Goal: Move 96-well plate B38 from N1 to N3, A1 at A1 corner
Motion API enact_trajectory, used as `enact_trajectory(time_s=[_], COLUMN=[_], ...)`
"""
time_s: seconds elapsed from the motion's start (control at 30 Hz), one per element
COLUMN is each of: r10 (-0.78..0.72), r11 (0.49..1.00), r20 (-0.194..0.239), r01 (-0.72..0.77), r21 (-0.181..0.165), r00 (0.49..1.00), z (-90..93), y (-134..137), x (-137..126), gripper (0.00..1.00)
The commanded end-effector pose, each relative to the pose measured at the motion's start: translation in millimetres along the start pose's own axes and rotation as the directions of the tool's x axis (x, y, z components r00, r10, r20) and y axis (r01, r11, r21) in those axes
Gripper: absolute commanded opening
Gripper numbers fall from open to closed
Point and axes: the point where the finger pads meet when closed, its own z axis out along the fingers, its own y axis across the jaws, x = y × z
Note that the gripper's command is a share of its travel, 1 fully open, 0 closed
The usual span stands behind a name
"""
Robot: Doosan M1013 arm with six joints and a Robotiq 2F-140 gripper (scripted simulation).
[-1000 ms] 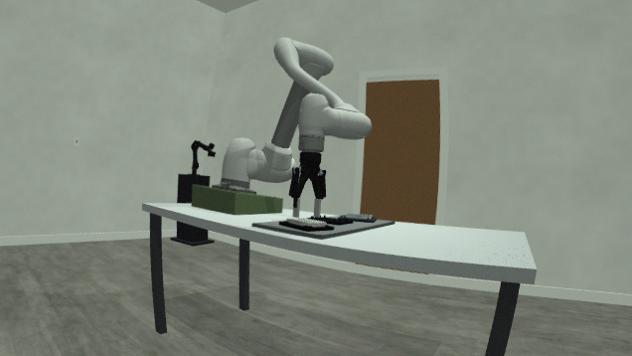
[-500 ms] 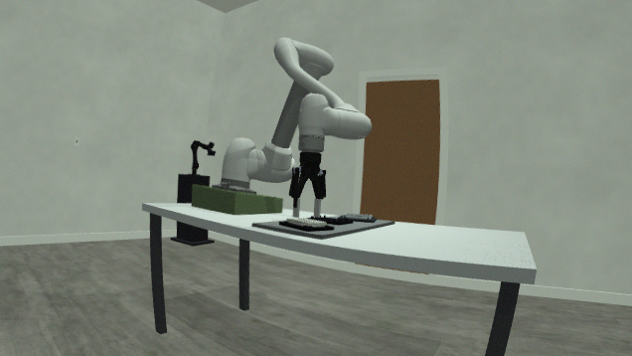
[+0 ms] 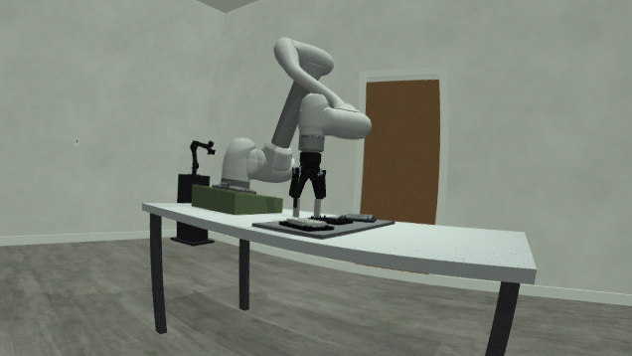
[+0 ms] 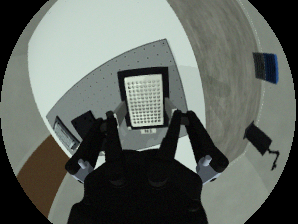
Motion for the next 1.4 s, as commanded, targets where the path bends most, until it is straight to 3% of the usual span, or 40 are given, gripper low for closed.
enact_trajectory(time_s=[0.0,0.3,0.33,1.37], r10=[0.000,0.000,0.000,0.000], r11=[1.000,1.000,1.000,1.000], r20=[0.000,0.000,0.000,0.000], r01=[0.000,0.000,0.000,0.000], r21=[0.000,0.000,0.000,0.000], r00=[1.000,1.000,1.000,1.000], z=[-0.1,-0.1,-0.1,-0.1], y=[0.0,0.0,0.0,0.0], x=[0.0,0.0,0.0,0.0], gripper=[0.59,0.59,0.66,0.66])
